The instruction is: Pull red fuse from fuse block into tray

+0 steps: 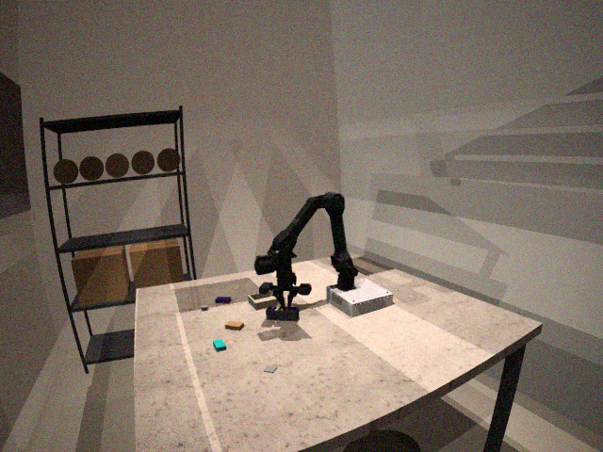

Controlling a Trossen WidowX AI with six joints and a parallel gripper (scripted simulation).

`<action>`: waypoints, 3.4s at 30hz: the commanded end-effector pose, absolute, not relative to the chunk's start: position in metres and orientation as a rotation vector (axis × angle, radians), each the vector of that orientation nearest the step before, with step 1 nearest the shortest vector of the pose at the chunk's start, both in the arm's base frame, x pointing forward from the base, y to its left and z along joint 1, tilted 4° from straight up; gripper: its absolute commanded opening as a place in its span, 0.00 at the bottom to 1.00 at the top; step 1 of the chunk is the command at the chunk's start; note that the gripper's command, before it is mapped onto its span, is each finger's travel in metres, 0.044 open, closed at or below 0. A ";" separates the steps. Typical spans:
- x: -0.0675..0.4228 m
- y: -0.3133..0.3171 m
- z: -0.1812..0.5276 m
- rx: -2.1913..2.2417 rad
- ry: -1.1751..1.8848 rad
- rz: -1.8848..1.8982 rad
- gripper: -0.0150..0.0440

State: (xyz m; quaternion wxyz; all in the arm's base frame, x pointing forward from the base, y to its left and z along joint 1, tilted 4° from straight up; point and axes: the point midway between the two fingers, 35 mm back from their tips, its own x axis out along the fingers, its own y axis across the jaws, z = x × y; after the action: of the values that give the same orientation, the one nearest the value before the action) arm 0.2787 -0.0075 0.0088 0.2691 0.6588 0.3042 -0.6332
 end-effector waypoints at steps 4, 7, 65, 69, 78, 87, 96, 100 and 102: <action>0.276 -0.008 0.005 1.770 0.818 -1.719 0.38; 0.276 -0.008 0.005 1.770 0.818 -1.719 0.38; 0.278 -0.009 0.026 1.771 0.820 -1.716 0.25; 0.277 -0.009 0.028 1.771 0.820 -1.716 0.25; 0.277 -0.009 0.033 1.770 0.819 -1.717 0.25; 0.277 -0.010 0.037 1.770 0.818 -1.717 0.25; 0.277 -0.010 0.042 1.770 0.818 -1.718 0.25; 0.277 -0.010 0.044 1.770 0.817 -1.718 0.25; 0.277 -0.010 0.046 1.770 0.817 -1.718 0.25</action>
State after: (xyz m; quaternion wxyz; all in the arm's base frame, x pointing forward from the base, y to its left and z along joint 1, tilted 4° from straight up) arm 0.2762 -0.0093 0.0433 0.2655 0.6568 0.3036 -0.6372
